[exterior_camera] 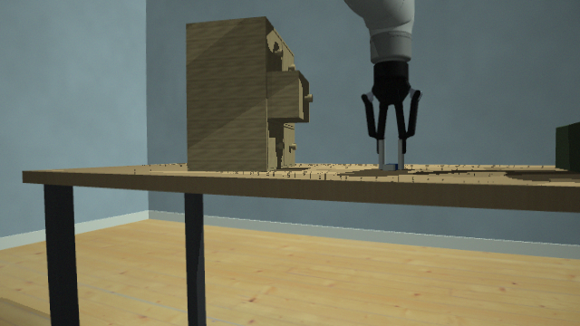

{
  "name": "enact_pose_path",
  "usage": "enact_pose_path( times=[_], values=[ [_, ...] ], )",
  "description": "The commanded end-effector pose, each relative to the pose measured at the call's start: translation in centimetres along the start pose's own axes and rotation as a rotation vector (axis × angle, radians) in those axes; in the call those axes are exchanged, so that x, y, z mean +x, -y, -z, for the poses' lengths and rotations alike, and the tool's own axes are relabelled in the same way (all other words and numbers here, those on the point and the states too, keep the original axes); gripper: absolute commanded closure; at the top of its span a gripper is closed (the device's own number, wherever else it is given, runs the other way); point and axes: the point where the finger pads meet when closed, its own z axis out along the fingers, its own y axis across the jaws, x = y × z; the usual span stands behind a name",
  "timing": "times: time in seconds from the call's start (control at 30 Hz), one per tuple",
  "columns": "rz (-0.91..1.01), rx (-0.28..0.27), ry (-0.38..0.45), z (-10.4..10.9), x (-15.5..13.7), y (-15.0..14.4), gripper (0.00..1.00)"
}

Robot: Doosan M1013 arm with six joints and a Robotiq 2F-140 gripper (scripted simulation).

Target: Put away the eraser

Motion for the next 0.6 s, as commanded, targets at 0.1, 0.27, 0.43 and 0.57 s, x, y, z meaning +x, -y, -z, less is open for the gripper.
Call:
enact_pose_path(
  times=[0.1, 0.27, 0.43, 0.57],
  values=[
    [0.0, 0.0, 0.0, -0.02, 0.01, 0.0, 0.77],
    [0.0, 0.0, 0.0, -0.02, 0.01, 0.0, 0.77],
    [0.0, 0.0, 0.0, -0.02, 0.01, 0.0, 0.77],
    [0.0, 0.0, 0.0, -0.02, 0.01, 0.0, 0.89]
  ],
)
